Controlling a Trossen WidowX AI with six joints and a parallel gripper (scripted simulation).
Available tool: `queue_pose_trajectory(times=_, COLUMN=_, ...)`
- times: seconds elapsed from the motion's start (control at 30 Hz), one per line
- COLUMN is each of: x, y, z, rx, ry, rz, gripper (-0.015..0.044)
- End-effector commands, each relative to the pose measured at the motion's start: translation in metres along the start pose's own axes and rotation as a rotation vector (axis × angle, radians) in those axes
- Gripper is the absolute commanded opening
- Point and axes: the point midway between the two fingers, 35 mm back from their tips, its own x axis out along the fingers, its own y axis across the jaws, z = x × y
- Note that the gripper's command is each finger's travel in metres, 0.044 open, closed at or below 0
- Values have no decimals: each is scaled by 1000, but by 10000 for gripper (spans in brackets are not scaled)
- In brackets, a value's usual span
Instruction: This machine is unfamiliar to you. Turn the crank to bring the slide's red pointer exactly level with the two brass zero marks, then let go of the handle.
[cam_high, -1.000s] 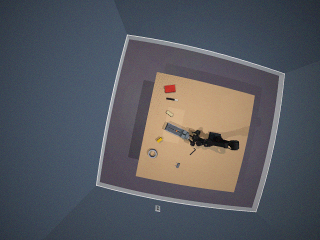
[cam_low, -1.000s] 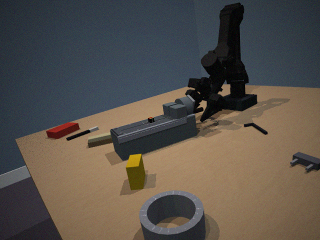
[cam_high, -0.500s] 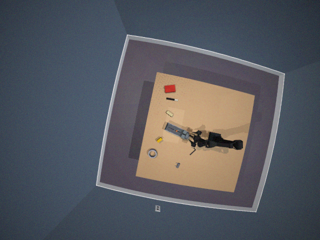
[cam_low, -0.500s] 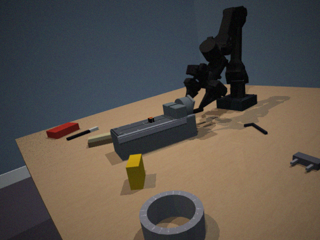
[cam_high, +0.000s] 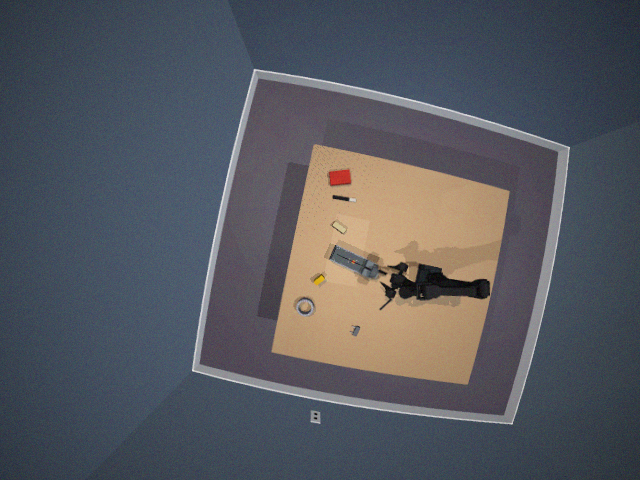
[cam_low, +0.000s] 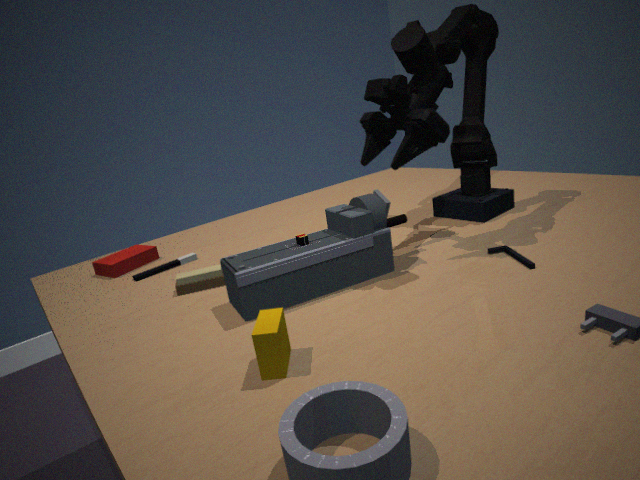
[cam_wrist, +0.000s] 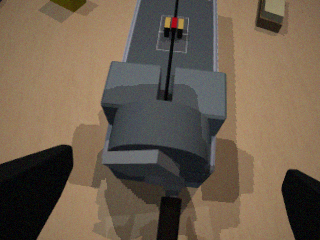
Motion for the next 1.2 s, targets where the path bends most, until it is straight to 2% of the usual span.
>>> queue_pose_trajectory(times=0.0, x=-24, y=-3, z=17, rx=3, ry=-5, rz=1, gripper=440)
queue_pose_trajectory(times=0.27, x=-9, y=0, z=42, rx=-18, ry=16, rz=14, gripper=440)
queue_pose_trajectory(times=0.83, x=58, y=-10, z=108, rx=-73, ry=58, rz=64, gripper=440)
queue_pose_trajectory(times=1.17, x=94, y=-9, z=74, rx=-73, ry=59, rz=64, gripper=440)
